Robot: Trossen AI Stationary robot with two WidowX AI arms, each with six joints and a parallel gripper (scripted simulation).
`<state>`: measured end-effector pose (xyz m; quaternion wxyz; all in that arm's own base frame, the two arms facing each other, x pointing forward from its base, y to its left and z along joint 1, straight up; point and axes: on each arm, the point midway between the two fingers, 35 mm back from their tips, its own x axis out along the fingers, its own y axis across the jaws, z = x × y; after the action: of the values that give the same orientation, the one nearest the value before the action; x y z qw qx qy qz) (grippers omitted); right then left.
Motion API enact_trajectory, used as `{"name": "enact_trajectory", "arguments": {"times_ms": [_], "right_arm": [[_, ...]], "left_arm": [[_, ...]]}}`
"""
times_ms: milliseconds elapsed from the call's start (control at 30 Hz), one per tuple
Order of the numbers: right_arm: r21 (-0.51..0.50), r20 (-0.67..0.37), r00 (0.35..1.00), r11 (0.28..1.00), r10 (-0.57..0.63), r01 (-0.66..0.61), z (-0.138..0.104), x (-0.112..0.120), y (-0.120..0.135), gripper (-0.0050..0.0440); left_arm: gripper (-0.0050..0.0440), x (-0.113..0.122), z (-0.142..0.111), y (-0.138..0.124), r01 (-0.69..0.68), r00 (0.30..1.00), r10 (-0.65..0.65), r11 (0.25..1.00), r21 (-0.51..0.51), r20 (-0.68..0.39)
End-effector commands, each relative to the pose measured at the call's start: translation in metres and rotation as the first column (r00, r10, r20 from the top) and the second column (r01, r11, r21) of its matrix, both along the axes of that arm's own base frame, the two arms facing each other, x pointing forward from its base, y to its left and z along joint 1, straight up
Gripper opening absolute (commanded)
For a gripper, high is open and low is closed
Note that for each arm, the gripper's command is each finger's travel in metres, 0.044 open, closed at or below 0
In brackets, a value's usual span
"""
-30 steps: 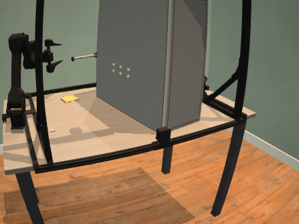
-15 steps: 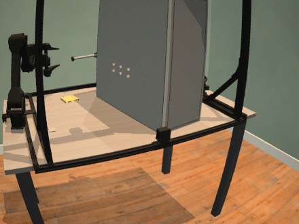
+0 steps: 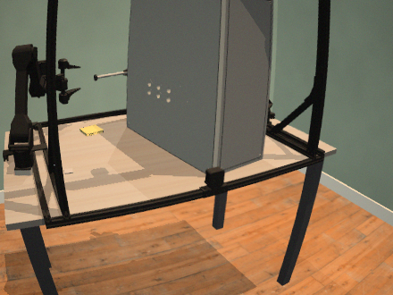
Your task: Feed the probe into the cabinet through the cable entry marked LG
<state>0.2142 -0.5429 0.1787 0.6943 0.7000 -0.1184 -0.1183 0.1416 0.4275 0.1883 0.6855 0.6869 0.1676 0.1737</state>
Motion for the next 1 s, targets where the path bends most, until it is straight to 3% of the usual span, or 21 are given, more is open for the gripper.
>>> {"name": "enact_trajectory", "arguments": {"times_ms": [0,967], "right_arm": [[-0.008,-0.001,1.000,1.000,-0.002,0.002,0.0009,0.0000,-0.0004,0.0000],[-0.008,-0.001,1.000,1.000,-0.002,0.002,0.0009,0.0000,-0.0004,0.0000]], "left_arm": [[0.0440,0.0041,-0.0079,-0.0014,0.018,1.000,-0.018,1.000,-0.008,-0.004],[0.0440,0.0131,-0.0104,-0.0003,0.031,0.999,-0.031,1.000,-0.004,-0.008]]}}
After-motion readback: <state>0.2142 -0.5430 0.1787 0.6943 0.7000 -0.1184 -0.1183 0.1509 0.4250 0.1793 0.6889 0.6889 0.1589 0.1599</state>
